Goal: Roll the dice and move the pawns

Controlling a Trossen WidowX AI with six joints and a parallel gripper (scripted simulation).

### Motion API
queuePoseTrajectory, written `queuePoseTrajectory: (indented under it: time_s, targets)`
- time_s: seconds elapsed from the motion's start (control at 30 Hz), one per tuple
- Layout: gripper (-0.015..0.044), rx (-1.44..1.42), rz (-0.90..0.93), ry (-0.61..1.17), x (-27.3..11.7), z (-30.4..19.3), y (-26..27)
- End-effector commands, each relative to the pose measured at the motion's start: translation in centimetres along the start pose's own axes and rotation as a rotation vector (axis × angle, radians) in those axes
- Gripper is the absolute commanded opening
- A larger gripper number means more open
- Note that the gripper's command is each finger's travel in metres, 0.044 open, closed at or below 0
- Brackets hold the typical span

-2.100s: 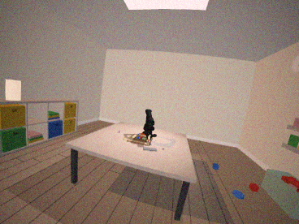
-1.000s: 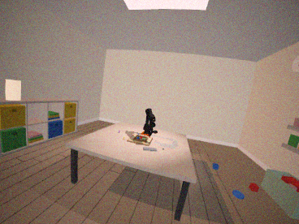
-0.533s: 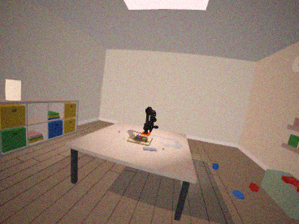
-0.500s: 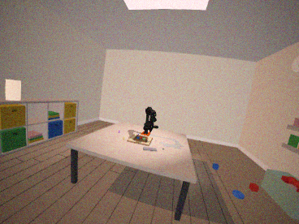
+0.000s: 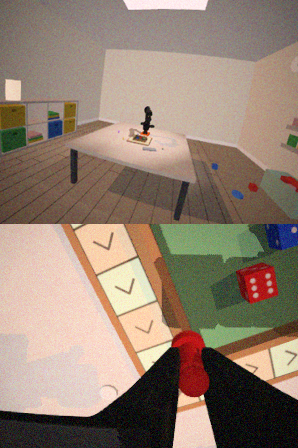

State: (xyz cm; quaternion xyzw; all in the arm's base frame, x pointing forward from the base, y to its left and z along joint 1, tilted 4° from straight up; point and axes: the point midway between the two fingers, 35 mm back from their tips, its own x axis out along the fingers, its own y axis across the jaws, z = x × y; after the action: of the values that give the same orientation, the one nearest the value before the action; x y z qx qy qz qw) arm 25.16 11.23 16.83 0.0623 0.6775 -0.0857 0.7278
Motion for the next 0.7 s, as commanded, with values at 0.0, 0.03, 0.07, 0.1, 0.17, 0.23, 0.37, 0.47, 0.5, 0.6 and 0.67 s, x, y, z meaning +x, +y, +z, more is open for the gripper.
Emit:
queuePoseTrajectory:
  time_s: [0.0, 0.03, 0.07, 0.1, 0.17, 0.23, 0.37, 0.47, 0.5, 0.6, 0.67]
  targets:
    - [0.0000, -0.001, 0.001, -0.005, 0.5, -0.5, -2.1]
    - [0.0000, -0.001, 0.001, -0.005, 0.6, -0.6, -2.6]
    - [0.0000, -0.001, 0.001, -0.005, 0.7, -0.8, -3.0]
    - [0.0000, -0.001, 0.000, -0.005, 0.9, -0.9, -3.4]
    - [0.0000, -0.001, 0.000, -0.004, 1.2, -1.2, -4.2]
    - [0.0000, -0.001, -0.001, -0.004, 1.5, -1.5, -5.0]
    - [0.0000, -0.002, -0.003, -0.004, 2.2, -2.3, -6.6]
    - [0.0000, -0.002, -0.004, -0.004, 2.7, -2.9, -7.7]
    - [0.0000, -0.002, -0.004, -0.004, 2.9, -3.1, -8.1]
    - [0.0000, -0.002, -0.005, -0.003, 3.5, -3.7, -9.1]
    - [0.0000, -0.002, -0.006, -0.003, 4.0, -4.2, -9.7]
